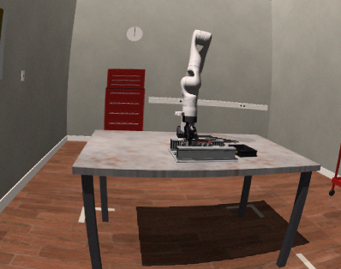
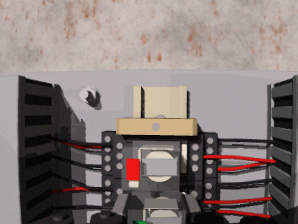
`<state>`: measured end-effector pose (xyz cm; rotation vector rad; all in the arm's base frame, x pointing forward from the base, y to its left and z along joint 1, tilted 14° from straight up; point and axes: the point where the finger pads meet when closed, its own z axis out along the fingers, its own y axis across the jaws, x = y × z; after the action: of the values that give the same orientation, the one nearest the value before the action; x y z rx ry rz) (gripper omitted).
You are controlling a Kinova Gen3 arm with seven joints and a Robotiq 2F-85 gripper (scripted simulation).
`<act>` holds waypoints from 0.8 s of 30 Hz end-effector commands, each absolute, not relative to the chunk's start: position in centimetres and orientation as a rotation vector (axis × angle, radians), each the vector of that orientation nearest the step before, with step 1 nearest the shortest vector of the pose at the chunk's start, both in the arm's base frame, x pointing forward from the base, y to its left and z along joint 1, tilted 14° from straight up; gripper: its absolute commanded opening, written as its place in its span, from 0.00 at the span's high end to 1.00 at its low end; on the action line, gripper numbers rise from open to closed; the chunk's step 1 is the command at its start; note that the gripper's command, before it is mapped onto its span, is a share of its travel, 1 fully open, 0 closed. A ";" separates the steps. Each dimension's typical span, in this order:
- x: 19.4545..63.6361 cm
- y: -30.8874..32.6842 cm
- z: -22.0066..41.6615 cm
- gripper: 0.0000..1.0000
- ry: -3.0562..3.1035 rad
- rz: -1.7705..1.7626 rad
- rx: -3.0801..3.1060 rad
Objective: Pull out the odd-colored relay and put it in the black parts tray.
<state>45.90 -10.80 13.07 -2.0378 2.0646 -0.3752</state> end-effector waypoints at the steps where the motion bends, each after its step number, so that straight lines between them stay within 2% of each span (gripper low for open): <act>1: 45.9 -10.8 13.1 1.00 2.059 -0.384 -2.033; 24: 46.0 -10.8 13.2 1.00 2.072 -0.364 -2.044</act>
<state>45.93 -10.80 13.09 -2.0446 2.0714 -0.3636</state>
